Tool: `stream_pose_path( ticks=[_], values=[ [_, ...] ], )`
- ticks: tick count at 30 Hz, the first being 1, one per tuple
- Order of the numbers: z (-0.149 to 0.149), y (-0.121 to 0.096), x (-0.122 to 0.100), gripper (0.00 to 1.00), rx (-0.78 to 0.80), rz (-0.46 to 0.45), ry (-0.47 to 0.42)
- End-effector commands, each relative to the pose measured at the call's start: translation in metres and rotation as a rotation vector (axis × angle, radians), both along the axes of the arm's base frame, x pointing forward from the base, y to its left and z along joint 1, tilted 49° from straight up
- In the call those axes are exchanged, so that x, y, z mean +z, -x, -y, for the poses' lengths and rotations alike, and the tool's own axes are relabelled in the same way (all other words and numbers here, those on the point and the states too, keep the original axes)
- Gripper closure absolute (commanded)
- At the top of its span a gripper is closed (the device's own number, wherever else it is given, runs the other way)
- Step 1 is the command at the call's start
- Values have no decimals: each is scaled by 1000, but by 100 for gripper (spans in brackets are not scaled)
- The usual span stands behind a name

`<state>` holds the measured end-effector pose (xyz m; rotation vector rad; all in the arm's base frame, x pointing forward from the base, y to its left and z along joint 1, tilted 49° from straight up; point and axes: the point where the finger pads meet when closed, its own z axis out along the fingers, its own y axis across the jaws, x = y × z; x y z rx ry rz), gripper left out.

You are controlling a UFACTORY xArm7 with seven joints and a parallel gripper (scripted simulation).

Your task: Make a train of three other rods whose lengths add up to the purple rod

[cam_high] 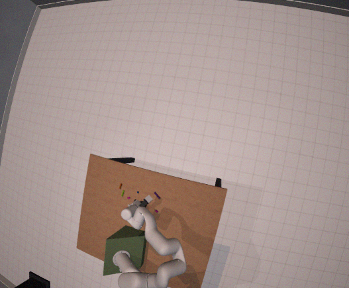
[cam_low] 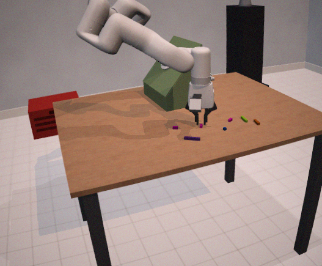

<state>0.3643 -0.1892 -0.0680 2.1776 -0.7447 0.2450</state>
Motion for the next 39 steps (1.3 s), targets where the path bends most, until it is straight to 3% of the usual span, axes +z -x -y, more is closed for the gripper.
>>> stream_pose_path(
  ticks=[1, 39],
  values=[
    [-2, -1, 0, 76, 3, 2, -1],
    [9, -1, -9, 76, 3, 2, -1]
  ],
)
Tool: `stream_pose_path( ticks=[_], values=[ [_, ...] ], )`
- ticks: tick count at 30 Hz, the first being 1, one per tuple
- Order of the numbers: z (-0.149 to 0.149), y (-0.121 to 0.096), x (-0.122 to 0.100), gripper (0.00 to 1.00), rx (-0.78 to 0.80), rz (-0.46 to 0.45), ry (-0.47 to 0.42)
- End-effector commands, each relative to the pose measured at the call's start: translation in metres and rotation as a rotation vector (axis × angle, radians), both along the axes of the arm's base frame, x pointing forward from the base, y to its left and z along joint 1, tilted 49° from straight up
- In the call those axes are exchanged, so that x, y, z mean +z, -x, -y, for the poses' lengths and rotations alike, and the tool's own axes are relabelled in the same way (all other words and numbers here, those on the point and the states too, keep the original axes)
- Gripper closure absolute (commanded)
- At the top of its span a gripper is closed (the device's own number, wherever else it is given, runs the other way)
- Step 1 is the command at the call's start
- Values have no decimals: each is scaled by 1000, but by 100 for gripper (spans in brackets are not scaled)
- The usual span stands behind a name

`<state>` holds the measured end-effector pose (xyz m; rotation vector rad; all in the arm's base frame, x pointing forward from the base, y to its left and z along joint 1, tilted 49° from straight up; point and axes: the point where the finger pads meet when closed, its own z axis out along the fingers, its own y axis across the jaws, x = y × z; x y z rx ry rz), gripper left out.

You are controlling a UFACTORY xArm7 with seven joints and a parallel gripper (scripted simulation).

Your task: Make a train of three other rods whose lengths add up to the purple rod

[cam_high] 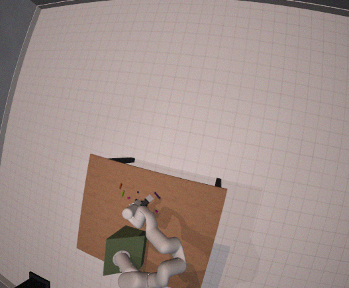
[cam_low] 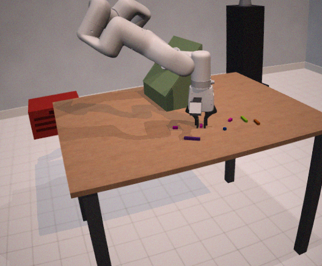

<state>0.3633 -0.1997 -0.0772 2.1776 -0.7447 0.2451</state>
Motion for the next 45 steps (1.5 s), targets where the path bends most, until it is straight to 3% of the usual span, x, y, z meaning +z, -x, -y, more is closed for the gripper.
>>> stream_pose_path(
  ticks=[1, 33, 34, 45],
  values=[
    [-2, -1, 0, 76, 3, 2, -2],
    [-2, -1, 0, 76, 3, 2, -2],
    [-2, -1, 0, 96, 3, 2, -2],
    [-2, -1, 0, 96, 3, 2, -2]
  ],
)
